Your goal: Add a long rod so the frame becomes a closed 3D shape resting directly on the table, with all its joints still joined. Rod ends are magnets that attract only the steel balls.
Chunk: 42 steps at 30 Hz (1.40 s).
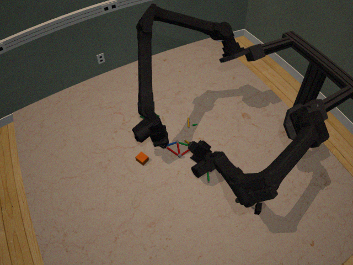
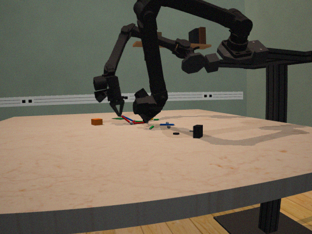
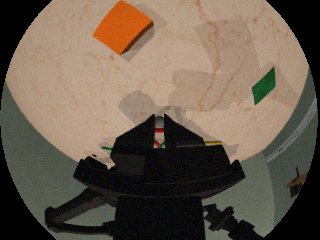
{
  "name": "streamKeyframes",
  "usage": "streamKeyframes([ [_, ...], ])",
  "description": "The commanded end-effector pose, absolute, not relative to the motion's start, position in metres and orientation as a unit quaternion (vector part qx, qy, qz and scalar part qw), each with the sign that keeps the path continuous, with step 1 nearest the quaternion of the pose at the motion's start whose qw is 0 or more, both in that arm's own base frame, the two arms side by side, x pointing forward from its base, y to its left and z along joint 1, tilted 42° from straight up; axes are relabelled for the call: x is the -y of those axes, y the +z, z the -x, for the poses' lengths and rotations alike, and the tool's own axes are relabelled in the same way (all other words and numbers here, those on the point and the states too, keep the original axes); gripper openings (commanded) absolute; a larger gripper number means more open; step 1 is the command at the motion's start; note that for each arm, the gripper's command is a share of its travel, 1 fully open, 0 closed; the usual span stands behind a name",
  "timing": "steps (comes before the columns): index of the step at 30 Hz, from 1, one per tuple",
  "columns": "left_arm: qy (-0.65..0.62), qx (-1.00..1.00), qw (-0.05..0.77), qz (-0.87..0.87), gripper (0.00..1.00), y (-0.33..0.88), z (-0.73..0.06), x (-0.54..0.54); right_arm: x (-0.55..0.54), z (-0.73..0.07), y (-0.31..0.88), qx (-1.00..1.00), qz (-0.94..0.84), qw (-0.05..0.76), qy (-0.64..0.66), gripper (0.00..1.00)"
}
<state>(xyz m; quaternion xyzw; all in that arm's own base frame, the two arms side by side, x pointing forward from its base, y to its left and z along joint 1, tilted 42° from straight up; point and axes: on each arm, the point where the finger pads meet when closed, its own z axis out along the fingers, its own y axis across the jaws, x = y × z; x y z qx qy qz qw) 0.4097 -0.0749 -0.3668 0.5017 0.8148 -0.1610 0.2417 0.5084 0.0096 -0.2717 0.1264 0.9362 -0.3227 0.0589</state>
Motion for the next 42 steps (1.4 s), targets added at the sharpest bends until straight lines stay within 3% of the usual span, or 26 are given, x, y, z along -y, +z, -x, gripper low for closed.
streamKeyframes([
  [1,-0.162,-0.813,0.244,-0.504,0.00,-0.365,-0.411,0.077,-0.026,-0.501,-0.265,-0.938,-0.119,0.059,-0.320,0.00],
  [42,-0.162,-0.813,0.244,-0.504,0.00,-0.365,-0.411,0.077,-0.037,-0.457,-0.266,-0.937,-0.120,0.048,-0.324,0.00],
])
